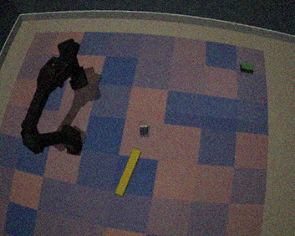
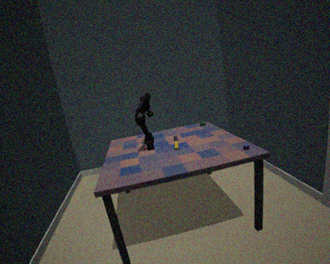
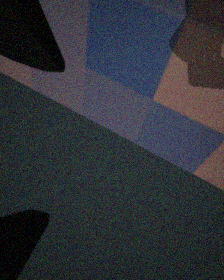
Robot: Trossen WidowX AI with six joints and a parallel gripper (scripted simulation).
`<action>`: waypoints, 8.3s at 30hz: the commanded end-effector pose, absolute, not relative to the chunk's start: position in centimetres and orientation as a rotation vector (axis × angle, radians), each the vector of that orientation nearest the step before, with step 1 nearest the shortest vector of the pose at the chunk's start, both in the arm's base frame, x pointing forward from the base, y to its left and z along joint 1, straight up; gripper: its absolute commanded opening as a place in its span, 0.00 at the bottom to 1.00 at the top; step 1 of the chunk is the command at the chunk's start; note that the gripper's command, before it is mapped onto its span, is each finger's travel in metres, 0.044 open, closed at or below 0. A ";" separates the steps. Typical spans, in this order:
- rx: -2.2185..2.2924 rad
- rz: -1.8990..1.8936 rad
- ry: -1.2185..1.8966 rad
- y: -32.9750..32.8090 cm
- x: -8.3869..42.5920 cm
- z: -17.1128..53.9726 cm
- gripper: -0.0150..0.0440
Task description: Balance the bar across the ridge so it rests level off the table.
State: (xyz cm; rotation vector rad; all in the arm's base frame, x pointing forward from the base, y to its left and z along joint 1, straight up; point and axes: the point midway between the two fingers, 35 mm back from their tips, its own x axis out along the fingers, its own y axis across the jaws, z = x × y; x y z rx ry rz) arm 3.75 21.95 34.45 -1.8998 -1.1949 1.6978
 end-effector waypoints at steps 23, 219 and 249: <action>-1.900 1.637 -0.357 20.5 15.3 28.3 0.79; -1.151 1.118 1.227 1.9 28.8 15.4 0.25; -1.273 1.249 1.138 13.0 29.2 15.5 0.25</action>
